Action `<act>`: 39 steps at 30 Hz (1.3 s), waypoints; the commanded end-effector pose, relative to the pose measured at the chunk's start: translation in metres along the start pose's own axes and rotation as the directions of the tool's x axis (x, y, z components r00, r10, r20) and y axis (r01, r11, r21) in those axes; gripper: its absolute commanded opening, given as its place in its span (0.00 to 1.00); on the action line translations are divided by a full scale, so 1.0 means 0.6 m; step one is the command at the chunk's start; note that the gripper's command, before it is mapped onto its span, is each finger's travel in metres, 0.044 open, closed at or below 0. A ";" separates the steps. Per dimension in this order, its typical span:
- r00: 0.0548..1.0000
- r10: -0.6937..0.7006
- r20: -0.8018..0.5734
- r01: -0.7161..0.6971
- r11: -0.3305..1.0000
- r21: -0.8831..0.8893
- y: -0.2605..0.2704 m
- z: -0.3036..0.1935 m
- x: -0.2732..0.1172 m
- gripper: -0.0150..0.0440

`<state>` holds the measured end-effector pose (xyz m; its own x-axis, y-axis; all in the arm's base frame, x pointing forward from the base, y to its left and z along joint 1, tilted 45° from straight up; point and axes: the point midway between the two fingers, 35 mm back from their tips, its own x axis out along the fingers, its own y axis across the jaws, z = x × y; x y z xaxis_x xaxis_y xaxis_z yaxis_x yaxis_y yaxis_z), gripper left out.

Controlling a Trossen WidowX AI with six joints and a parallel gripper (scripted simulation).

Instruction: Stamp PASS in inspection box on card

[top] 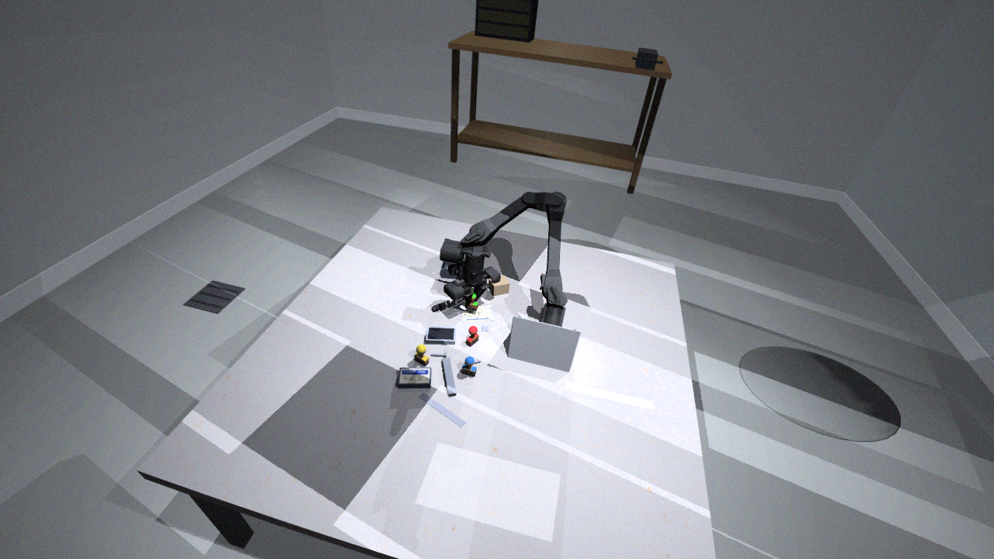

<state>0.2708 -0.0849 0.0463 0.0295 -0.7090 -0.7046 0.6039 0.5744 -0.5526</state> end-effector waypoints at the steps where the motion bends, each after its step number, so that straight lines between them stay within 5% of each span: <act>1: 1.000 -0.009 -0.005 0.009 1.000 -0.006 -0.002 -0.003 0.010 0.25; 39: 1.000 -0.014 -0.003 0.013 1.000 -0.007 -0.006 -0.005 0.043 0.25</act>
<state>0.2681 -0.1026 0.0304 0.0247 -0.7128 -0.7009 0.6027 0.5700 -0.5584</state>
